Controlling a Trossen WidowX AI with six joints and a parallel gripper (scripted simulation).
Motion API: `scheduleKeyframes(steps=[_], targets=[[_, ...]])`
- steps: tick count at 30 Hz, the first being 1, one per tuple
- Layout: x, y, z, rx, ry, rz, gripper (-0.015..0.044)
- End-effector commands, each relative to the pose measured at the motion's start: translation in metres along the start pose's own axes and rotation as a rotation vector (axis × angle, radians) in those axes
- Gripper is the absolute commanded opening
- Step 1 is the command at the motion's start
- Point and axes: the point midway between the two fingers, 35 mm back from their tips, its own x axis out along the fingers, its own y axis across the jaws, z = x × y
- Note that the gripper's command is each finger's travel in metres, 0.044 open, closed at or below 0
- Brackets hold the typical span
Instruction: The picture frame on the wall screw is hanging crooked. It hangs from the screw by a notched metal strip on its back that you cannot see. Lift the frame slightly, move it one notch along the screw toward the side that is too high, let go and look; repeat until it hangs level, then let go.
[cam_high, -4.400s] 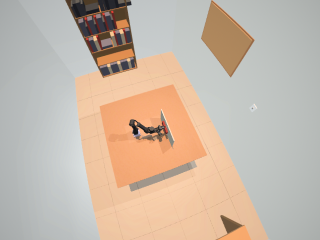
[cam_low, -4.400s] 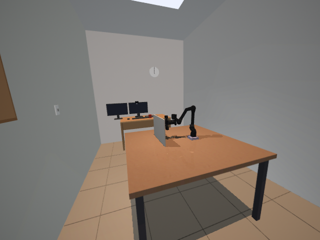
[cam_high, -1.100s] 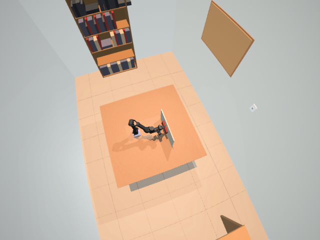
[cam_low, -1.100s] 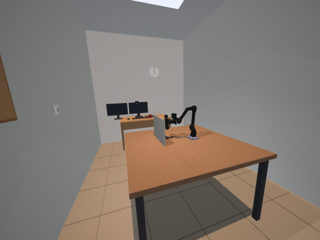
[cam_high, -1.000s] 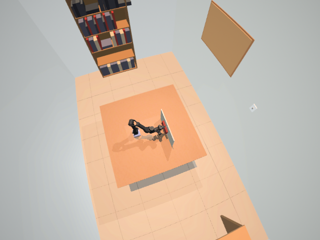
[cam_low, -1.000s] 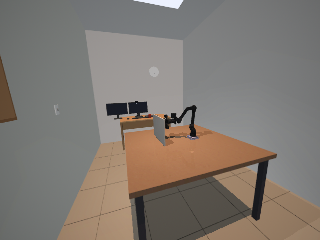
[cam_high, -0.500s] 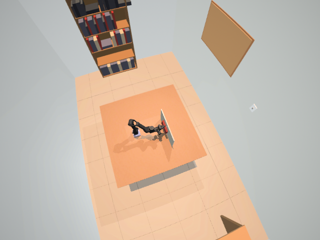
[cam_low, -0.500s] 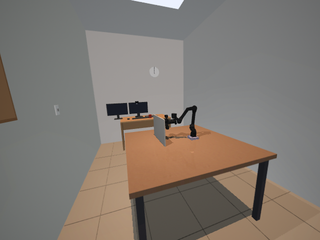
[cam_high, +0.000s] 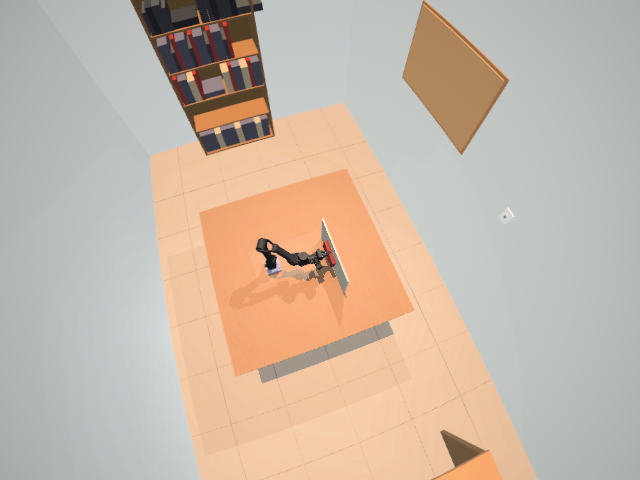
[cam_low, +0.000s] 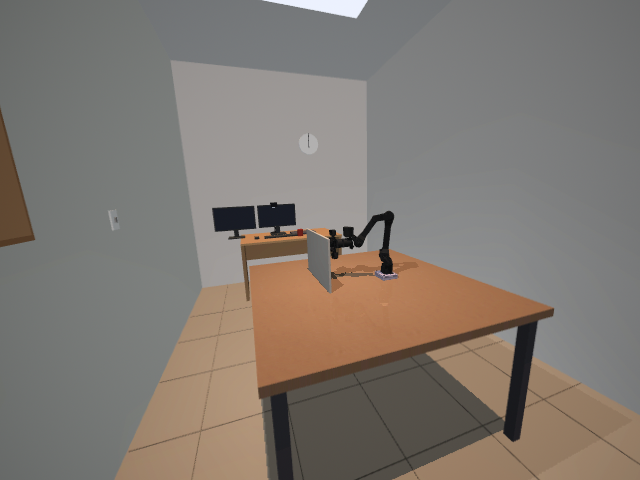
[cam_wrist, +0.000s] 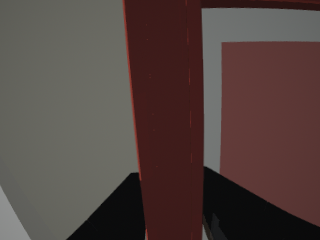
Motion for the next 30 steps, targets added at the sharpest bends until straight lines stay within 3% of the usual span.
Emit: scheduleKeyframes(steps=[1,30], targets=[[-0.0001,0.0024,0.0005,-0.003,-0.001,0.011,0.0000],[0.0000,-0.0049,0.0002,-0.002,-0.001,0.011,0.0000]])
